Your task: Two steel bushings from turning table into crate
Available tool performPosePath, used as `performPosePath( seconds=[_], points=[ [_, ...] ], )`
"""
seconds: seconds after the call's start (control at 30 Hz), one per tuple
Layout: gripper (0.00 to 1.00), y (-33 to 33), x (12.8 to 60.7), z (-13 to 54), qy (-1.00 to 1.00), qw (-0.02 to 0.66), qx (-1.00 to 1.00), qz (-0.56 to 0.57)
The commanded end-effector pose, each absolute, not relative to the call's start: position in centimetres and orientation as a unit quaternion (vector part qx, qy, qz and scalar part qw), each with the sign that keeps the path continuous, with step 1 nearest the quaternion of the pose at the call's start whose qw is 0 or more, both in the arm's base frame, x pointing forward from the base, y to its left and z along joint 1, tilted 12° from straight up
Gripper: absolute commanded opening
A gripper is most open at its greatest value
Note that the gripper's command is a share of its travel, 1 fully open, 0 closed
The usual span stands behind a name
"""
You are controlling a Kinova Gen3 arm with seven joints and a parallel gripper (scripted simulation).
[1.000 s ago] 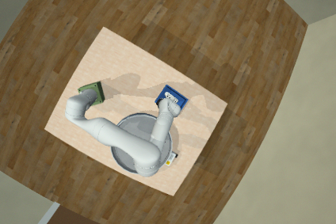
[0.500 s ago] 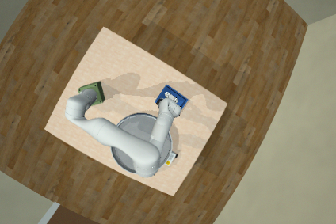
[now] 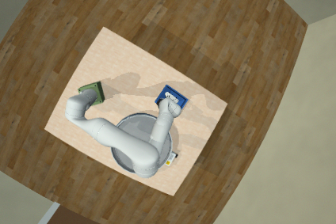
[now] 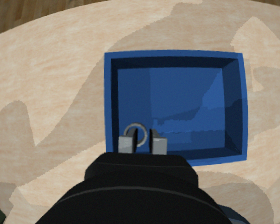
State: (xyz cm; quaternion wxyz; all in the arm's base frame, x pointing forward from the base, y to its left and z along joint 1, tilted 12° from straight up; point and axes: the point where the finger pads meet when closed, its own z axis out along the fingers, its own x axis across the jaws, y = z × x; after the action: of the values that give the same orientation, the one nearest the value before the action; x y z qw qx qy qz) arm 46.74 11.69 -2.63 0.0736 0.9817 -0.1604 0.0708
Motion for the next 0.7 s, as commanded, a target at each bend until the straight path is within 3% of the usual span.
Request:
performPosePath(
  seconds=[0.0,0.2,0.67],
  points=[
    [0.42,11.7,46.8,-2.5,-0.160,0.073,0.982,0.072],
    [0.42,12.6,46.2,2.6,-0.160,0.073,0.982,0.072],
    [0.42,13.0,45.9,4.6,-0.160,0.073,0.982,0.071]
  ],
)
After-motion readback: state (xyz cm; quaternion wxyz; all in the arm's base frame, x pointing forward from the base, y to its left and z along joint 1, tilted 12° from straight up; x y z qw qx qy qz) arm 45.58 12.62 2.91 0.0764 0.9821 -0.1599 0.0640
